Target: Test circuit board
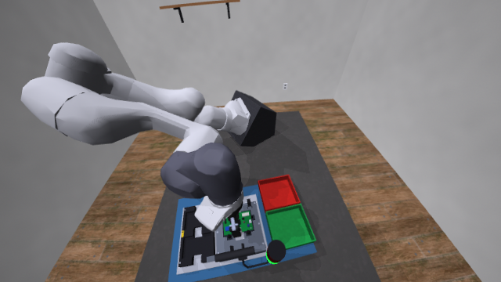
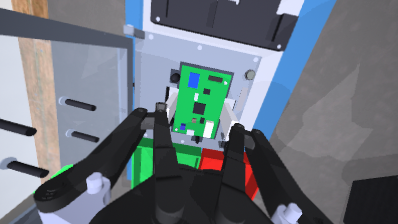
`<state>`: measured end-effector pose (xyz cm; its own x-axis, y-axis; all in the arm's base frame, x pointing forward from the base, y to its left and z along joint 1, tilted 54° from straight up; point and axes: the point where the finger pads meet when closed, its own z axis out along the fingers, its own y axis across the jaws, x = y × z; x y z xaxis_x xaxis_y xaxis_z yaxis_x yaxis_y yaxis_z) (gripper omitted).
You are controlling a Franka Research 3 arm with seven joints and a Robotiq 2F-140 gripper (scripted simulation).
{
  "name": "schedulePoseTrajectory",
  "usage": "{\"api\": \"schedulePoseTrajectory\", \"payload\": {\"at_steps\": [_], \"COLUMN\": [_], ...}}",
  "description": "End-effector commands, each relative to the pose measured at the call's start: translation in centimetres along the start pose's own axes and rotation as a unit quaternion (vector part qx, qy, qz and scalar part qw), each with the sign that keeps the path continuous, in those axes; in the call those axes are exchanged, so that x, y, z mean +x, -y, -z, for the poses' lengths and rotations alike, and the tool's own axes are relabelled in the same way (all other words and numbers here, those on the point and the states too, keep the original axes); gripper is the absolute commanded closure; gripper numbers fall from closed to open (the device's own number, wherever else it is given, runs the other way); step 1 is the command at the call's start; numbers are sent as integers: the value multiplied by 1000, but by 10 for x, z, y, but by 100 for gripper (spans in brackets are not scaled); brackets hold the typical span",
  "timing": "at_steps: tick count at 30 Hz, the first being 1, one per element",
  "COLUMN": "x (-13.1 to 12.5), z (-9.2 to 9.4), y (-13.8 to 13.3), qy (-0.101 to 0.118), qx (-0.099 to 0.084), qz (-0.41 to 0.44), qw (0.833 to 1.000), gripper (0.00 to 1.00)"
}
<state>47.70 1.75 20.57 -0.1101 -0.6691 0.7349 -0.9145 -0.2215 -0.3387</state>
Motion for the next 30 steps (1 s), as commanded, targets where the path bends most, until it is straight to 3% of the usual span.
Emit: {"api": "schedulePoseTrajectory", "payload": {"at_steps": [1, 30], "x": [0, 0], "z": [0, 0], "y": [-1, -1], "qy": [0, 0], "qx": [-1, -1], "qz": [1, 1], "qw": [1000, 1000], "gripper": [53, 54]}}
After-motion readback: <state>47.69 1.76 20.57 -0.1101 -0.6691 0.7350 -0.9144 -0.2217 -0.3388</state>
